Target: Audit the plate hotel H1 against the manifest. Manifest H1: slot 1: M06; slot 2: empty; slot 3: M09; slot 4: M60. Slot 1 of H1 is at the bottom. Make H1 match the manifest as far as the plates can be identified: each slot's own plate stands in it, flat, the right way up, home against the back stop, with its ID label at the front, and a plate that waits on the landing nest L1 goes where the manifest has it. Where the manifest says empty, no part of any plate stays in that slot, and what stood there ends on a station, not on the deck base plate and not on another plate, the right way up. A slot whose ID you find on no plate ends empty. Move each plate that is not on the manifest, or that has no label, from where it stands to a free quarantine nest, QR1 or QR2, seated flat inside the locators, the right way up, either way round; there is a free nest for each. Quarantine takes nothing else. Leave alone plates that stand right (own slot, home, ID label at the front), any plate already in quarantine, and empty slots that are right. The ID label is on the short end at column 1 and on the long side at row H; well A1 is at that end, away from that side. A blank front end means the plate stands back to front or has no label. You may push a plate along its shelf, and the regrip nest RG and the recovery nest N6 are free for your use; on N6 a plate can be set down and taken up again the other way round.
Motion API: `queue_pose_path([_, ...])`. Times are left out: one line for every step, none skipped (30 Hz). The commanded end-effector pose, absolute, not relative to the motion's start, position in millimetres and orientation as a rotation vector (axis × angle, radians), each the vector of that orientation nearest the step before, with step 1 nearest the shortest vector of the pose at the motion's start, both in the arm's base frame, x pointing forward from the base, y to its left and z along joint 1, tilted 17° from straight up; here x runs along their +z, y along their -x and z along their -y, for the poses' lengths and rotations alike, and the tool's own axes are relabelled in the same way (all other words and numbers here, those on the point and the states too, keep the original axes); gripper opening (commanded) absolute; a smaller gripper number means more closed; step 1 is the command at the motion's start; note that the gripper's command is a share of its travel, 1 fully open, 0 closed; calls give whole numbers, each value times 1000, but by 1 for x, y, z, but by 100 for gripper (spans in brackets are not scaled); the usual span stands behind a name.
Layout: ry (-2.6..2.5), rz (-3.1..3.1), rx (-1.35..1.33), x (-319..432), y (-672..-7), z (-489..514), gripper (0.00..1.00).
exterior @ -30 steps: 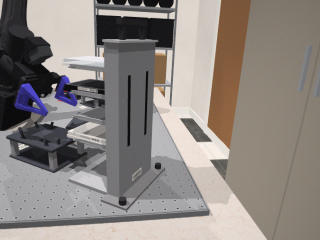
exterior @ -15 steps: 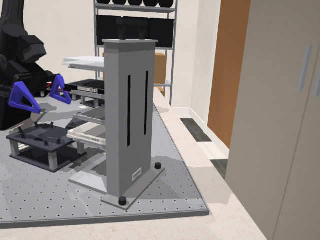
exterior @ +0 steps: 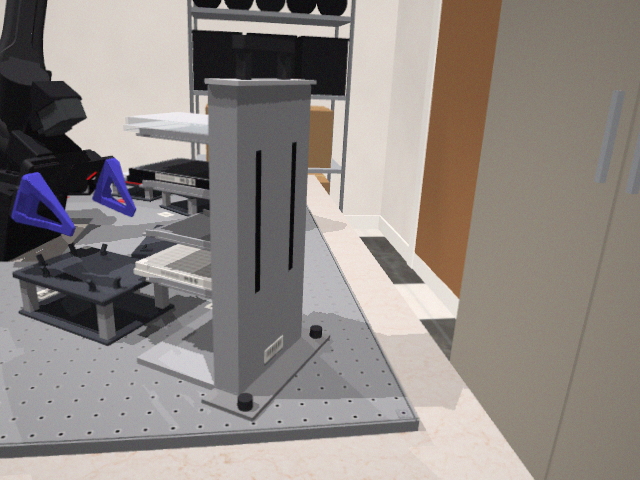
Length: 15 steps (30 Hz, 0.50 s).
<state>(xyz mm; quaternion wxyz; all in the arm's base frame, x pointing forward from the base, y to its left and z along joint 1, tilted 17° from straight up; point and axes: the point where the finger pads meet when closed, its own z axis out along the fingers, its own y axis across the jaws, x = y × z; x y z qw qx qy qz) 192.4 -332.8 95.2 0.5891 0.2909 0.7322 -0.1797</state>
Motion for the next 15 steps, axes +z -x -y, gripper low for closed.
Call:
queue_pose_path([-657,-1702,-426,92,-194,330,100])
queue_pose_path([-657,-1702,-426,90,-195,329,100])
queue_pose_path([-658,-1702,-426,89,-194,329,100])
queue_pose_path([-659,-1702,-426,87,-194,329,100])
queue_pose_path([-660,-1701,-426,85,-194,329,100])
queue_pose_path([-660,-1702,-426,83,-194,329,100])
queue_pose_path([-660,-1702,-425,82,-194,328,100])
queue_pose_path([-660,-1702,-425,80,-194,328,100])
queue_pose_path([-660,-1702,-425,80,-194,328,100])
queue_pose_path([-660,-1702,-425,80,-194,328,100])
queue_pose_path([-664,-1701,-428,78,-193,329,100])
queue_pose_path([-664,-1701,-427,77,-193,328,100])
queue_pose_path([-663,-1701,-426,75,-193,328,100])
queue_pose_path([-663,-1701,-426,73,-194,328,100])
queue_pose_path([-663,-1701,-425,72,-194,327,100])
